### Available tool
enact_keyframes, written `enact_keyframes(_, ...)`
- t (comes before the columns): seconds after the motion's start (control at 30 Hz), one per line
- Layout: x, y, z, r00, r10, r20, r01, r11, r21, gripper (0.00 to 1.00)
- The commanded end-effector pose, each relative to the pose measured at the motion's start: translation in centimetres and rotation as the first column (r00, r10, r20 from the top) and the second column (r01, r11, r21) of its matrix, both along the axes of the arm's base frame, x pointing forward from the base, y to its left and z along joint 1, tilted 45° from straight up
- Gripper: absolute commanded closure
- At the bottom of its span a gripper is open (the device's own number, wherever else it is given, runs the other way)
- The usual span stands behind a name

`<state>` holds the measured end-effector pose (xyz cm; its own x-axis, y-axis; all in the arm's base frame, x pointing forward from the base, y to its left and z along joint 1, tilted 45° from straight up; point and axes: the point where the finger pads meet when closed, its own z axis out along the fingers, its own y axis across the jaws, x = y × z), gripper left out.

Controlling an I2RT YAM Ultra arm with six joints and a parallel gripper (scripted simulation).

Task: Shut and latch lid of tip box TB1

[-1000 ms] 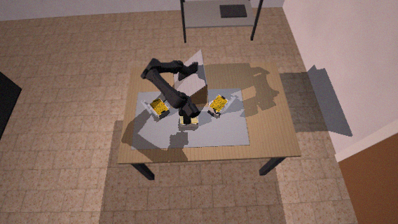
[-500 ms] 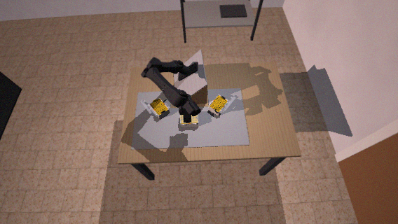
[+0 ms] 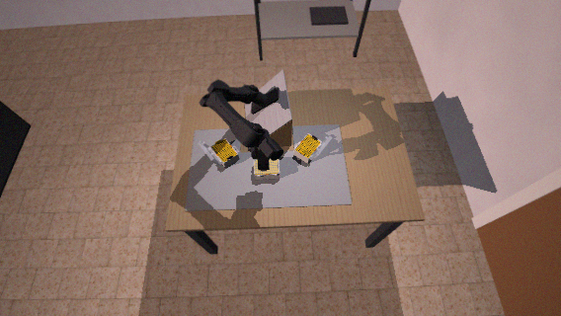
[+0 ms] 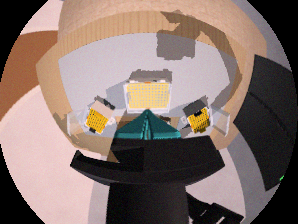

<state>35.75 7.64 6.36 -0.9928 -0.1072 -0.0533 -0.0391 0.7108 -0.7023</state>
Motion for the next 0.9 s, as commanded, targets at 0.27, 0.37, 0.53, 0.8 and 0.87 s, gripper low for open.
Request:
enact_keyframes(0.27,-0.33,1.88,1.64,1.000,0.025,0.008,-0.025,1.000,-0.001,1.00)
enact_keyframes(0.37,-0.33,1.88,1.64,1.000,0.026,0.006,-0.026,1.000,-0.001,1.00)
enact_keyframes(0.53,-0.33,1.88,1.64,1.000,0.026,0.006,-0.026,1.000,-0.001,1.00)
enact_keyframes(0.8,-0.33,1.88,1.63,1.000,0.027,0.006,-0.026,1.000,-0.001,1.00)
enact_keyframes(0.87,-0.33,1.88,1.63,1.000,0.027,0.006,-0.026,1.000,-0.001,1.00)
